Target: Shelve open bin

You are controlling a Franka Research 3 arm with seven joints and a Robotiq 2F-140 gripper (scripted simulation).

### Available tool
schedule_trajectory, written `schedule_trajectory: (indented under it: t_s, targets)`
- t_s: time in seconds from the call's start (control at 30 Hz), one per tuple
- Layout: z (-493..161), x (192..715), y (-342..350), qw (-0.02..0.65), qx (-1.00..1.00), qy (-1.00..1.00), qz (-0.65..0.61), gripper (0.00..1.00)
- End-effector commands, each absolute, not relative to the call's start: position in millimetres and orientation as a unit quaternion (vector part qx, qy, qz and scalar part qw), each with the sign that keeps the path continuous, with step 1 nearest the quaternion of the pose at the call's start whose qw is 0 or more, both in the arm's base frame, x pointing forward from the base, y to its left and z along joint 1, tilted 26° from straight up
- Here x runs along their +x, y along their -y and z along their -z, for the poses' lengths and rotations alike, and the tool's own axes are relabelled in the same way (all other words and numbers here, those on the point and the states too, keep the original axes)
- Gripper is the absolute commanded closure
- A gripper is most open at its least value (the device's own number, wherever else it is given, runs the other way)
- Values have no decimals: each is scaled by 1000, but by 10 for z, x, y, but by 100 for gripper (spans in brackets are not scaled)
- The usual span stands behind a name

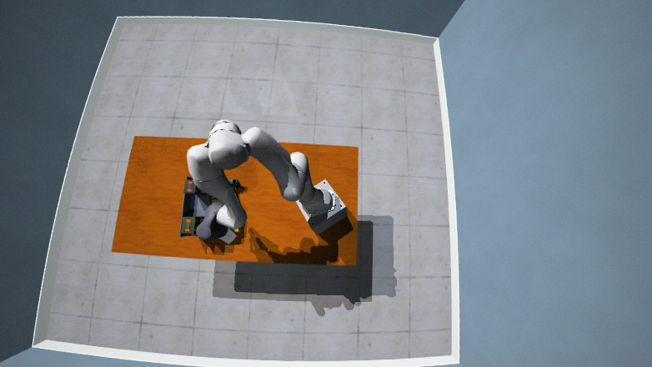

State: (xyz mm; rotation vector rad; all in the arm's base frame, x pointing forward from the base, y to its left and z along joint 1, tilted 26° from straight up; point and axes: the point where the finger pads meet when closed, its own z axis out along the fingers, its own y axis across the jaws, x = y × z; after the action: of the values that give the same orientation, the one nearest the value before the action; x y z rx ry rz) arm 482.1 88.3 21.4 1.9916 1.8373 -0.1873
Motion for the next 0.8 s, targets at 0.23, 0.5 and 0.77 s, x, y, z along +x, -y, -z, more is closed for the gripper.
schedule_trajectory:
  t_s: [0.23,0.5,0.77]
  targets:
    - [-19,4899,-823,215,725,-651,58,100]
    - [86,4922,-777,215,725,-651,58,100]
    - [109,4927,-767,215,725,-651,58,100]
